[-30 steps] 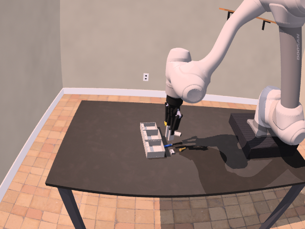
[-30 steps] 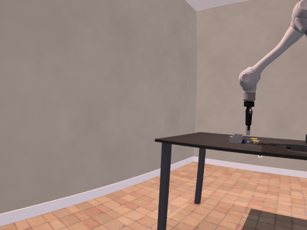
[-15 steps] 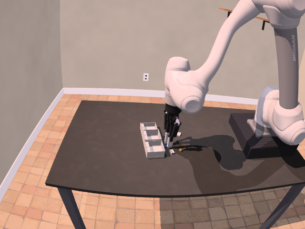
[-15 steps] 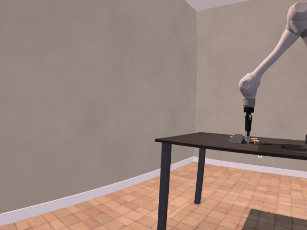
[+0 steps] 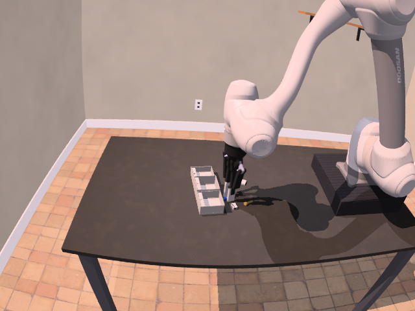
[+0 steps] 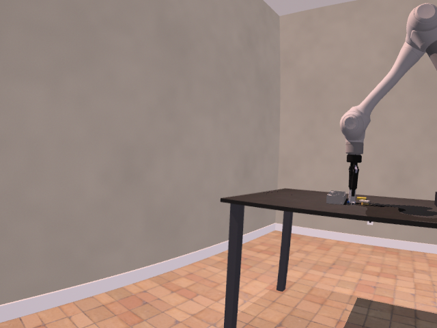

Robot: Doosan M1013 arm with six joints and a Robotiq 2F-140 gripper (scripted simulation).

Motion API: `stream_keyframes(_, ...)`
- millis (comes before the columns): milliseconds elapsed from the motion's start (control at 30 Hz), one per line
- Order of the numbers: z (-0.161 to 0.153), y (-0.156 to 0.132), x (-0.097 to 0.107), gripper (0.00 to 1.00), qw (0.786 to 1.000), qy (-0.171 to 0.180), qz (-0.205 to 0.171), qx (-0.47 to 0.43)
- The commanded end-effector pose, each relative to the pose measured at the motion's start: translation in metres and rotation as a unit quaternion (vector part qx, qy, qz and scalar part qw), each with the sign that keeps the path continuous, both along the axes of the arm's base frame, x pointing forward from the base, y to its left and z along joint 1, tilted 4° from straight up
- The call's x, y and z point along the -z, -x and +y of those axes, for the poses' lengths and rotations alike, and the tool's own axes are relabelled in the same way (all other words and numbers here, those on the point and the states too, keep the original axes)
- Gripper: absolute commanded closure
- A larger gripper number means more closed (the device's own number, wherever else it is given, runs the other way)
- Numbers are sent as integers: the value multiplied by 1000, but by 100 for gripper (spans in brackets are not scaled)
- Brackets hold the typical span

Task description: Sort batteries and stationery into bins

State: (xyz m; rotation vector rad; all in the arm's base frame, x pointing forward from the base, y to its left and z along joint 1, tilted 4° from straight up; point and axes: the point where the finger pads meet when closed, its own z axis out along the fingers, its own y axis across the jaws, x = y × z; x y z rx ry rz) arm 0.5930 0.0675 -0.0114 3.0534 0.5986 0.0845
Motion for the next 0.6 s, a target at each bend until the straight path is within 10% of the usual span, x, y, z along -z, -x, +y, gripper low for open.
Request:
stream_keyframes(0,0,0,0,85,1000,0,0,0)
stream_keyframes(567,0,0,0,97,1000,0,0,0)
